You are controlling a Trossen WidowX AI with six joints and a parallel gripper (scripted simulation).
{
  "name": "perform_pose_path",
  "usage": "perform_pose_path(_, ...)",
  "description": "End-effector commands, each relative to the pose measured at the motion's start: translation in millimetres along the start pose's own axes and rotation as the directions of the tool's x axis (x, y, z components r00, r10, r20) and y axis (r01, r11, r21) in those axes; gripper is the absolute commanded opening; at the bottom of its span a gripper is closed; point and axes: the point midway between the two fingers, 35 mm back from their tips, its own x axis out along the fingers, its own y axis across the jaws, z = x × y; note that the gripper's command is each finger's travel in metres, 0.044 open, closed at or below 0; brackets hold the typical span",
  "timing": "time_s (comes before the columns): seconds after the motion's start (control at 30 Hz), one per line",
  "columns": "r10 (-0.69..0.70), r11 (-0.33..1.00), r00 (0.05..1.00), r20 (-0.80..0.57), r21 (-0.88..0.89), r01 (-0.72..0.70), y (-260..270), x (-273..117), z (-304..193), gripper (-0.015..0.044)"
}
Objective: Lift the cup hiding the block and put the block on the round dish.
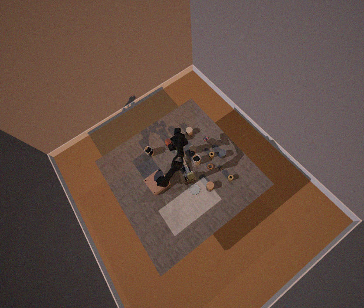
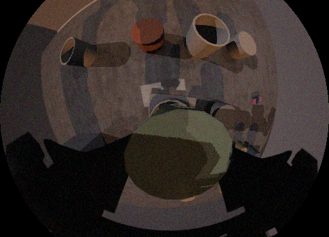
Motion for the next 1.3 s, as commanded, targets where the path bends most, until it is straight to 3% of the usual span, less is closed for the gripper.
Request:
perform_pose_path(0.0, -0.001, 1.0, 1.0, 0.001, 0.0, 0.001, -0.1, 0.1, 0.3, 0.0)
perform_pose_path(1.07, -0.001, 1.0, 1.0, 0.001, 0.0, 0.001, -0.1, 0.1, 0.3, 0.0)
perform_pose_path(1.27, 0.001, 1.0, 1.0, 0.008, 0.0, -0.001, 39.0, 26.8, 33.9, 0.0)
